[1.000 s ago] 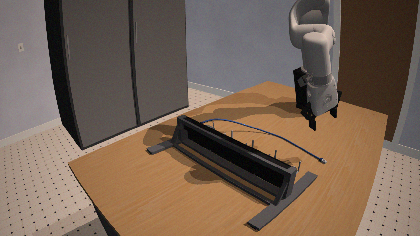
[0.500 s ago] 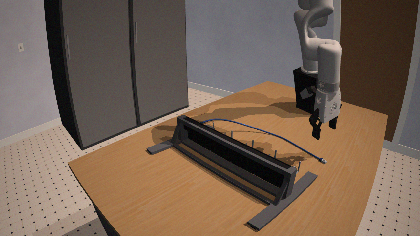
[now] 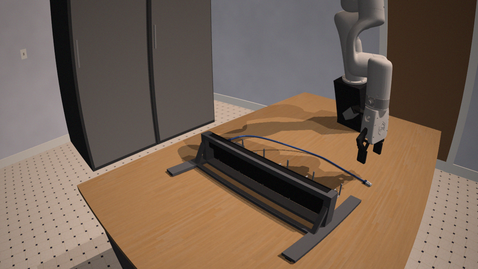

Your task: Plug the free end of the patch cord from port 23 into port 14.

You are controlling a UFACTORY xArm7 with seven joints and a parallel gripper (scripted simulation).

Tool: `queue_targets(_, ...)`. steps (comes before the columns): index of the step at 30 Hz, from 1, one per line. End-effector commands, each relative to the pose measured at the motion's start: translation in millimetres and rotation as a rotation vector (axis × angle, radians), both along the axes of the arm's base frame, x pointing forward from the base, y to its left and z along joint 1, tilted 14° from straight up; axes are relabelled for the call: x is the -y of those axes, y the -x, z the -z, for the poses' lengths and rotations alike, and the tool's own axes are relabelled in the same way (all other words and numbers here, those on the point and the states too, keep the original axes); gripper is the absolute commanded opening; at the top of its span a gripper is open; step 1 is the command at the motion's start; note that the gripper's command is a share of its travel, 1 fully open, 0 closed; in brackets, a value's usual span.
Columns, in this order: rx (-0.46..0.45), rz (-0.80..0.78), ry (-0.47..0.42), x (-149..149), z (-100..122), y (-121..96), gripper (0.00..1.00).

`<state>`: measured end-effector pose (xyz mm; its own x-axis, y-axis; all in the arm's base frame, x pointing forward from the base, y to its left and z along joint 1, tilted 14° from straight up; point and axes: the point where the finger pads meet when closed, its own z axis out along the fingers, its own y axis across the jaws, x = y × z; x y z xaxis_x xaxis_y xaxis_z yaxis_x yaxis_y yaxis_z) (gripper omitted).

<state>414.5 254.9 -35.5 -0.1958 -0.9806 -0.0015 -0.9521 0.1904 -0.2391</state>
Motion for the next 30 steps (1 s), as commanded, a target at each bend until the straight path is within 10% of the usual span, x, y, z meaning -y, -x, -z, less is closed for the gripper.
queue_targets(1,0.006,-0.001,-0.002,-1.0,-0.8,-0.8,1.0)
queue_targets(5,0.006,-0.001,-0.001,-1.0,-0.7,-0.8,1.0)
queue_targets(6,0.006,-0.001,-0.001,-1.0,-0.7,-0.8,0.0)
queue_targets(30,0.006,-0.001,-0.001,-1.0,-0.7,-0.8,0.0)
